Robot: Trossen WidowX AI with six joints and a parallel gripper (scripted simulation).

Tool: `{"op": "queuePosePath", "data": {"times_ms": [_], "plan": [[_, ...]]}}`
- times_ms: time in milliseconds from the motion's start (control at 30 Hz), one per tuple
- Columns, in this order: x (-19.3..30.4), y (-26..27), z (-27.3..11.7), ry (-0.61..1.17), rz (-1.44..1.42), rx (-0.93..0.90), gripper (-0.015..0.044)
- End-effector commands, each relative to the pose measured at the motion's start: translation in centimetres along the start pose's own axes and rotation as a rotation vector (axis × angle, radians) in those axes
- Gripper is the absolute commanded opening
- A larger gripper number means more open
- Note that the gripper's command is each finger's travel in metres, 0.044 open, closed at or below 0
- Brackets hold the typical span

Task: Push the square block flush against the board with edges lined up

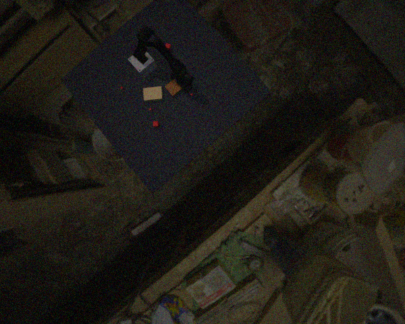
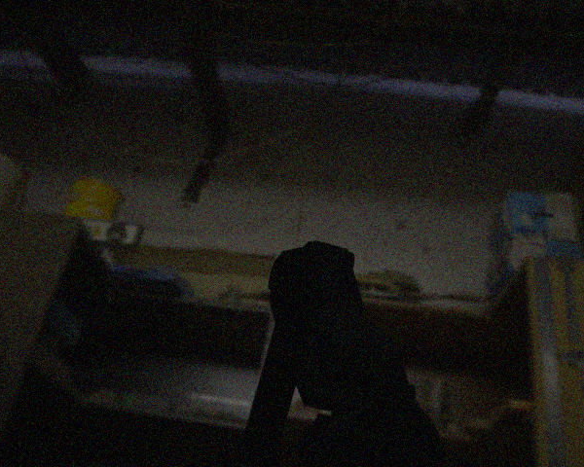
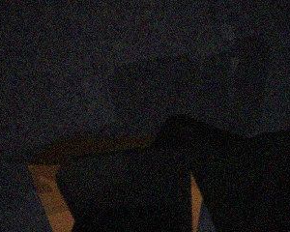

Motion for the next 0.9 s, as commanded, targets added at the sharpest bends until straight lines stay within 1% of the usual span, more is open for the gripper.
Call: {"op": "queuePosePath", "data": {"times_ms": [0,867], "plan": [[1.0,0.2,0.1,0.009,0.003,-0.006,0.0],[3.7,0.5,0.1,0.011,0.003,-0.006,0.0]]}}
Point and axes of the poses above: the point midway between the two fingers, 35 mm back from their tips, its own z axis out along the fingers, its own y axis across the jaws, x = y × z, the point moved 3 cm from there along -z, back along the fingers, and after that the axes turned 4 degrees about -z, right-handed, at the moved point
